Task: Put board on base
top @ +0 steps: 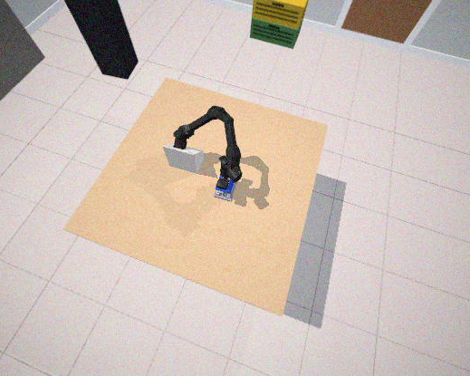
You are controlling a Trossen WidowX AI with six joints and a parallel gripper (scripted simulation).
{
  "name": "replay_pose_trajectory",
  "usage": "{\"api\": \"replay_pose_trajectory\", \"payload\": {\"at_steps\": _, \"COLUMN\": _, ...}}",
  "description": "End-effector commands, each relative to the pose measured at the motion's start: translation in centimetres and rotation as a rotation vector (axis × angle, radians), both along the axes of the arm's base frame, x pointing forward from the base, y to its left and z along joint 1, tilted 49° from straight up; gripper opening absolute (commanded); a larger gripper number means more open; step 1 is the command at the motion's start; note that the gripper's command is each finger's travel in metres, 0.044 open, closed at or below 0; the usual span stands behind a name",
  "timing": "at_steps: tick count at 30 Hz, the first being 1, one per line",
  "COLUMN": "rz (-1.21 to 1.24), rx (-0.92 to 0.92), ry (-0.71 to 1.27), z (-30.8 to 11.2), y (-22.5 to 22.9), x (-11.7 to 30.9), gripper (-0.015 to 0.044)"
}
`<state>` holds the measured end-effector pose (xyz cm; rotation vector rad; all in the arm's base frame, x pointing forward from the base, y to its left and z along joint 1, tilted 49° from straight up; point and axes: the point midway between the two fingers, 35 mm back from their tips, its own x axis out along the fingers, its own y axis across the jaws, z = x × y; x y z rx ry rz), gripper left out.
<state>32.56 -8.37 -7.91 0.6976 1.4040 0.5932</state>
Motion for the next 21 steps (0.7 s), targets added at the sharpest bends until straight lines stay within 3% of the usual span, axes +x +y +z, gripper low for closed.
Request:
{"api": "replay_pose_trajectory", "payload": {"at_steps": 1, "rz": -0.004, "rx": 0.001, "ry": 0.003, "z": 0.0, "y": 0.0, "x": 0.0, "gripper": 0.0}}
{"api": "replay_pose_trajectory", "payload": {"at_steps": 21, "rz": -0.002, "rx": 0.001, "ry": 0.001, "z": -1.8, "y": 1.2, "x": 0.1, "gripper": 0.0}}
